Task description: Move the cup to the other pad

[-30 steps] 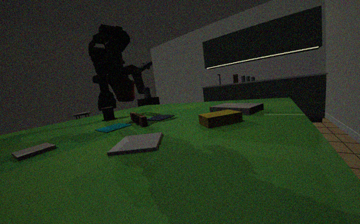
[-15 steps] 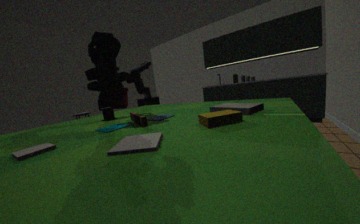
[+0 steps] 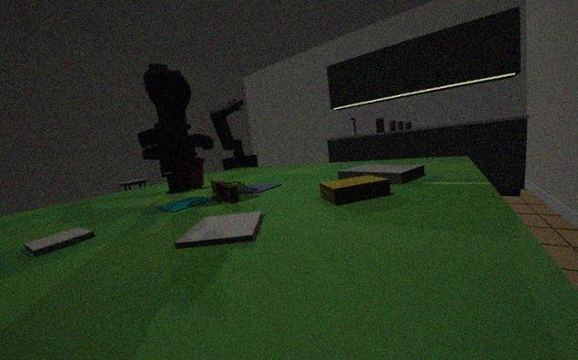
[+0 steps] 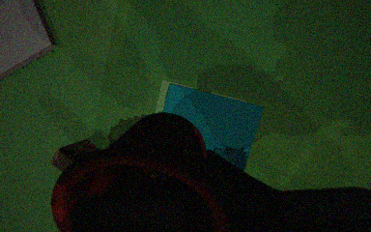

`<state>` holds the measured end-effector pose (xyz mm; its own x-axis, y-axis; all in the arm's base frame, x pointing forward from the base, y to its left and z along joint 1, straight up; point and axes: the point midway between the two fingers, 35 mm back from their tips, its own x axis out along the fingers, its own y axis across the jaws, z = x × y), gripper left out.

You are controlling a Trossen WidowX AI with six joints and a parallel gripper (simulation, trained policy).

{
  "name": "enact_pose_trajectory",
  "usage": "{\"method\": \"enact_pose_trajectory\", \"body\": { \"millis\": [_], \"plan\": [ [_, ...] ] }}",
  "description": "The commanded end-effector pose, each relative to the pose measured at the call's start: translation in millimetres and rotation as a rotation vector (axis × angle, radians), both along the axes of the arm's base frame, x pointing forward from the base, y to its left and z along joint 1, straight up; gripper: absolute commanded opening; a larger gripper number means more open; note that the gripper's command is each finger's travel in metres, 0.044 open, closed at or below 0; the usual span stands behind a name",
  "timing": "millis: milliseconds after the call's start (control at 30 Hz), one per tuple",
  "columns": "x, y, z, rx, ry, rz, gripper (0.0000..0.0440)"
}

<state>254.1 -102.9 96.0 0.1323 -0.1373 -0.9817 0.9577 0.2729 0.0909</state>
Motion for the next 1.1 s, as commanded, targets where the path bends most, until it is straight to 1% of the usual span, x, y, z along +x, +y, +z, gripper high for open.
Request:
{"method": "enact_pose_trajectory", "body": {
  "millis": [0,200,333,400,500,533,867,1067],
  "plan": [
    [-6.3,0.3,-9.6,0.0,0.007,-0.01,0.0002],
    [-17.7,1.8,-24.0,0.003,0.024,-0.026,0.001],
    [-21.0,-1.1,-30.4,-0.002,0.015,-0.038,0.0042],
    [-21.2,-3.2,-31.8,-0.006,0.004,-0.045,0.0068],
    [-18.2,-6.5,-28.3,-0.013,-0.034,-0.054,0.0144],
    [-17.4,-7.1,-26.8,-0.014,-0.046,-0.057,0.0157],
    [-23.1,-4.5,-17.2,-0.015,-0.11,-0.045,0.0177],
    [-27.0,-4.2,-10.4,-0.02,-0.146,-0.042,0.0206]
  ]
}}
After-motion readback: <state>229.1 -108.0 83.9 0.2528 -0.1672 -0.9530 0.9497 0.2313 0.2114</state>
